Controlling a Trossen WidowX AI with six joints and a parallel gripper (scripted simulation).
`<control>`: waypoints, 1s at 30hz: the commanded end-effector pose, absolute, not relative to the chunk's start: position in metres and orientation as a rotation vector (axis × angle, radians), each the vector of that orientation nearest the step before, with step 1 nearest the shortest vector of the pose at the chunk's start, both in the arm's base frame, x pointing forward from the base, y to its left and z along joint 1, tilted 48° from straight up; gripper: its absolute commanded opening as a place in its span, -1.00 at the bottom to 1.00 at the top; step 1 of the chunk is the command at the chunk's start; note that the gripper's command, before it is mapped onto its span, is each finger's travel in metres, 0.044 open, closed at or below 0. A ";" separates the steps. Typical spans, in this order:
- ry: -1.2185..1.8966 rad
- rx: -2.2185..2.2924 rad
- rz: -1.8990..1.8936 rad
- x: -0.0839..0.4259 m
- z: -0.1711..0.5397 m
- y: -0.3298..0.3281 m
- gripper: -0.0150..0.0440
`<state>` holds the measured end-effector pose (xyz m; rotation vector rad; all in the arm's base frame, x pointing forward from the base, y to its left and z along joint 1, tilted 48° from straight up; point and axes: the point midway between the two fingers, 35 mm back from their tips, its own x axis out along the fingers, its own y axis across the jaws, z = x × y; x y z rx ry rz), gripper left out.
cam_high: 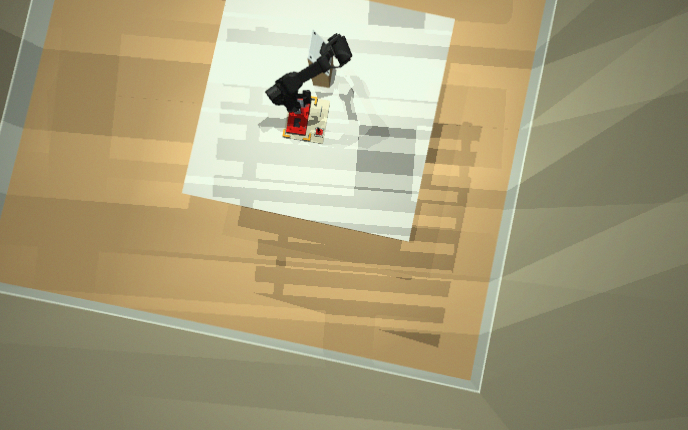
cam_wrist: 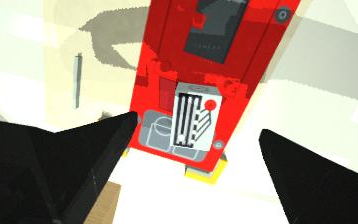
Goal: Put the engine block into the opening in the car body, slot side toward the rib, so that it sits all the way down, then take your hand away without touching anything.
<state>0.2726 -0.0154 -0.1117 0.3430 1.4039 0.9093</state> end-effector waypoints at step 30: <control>1.416 0.363 0.914 0.266 -0.125 0.000 -0.31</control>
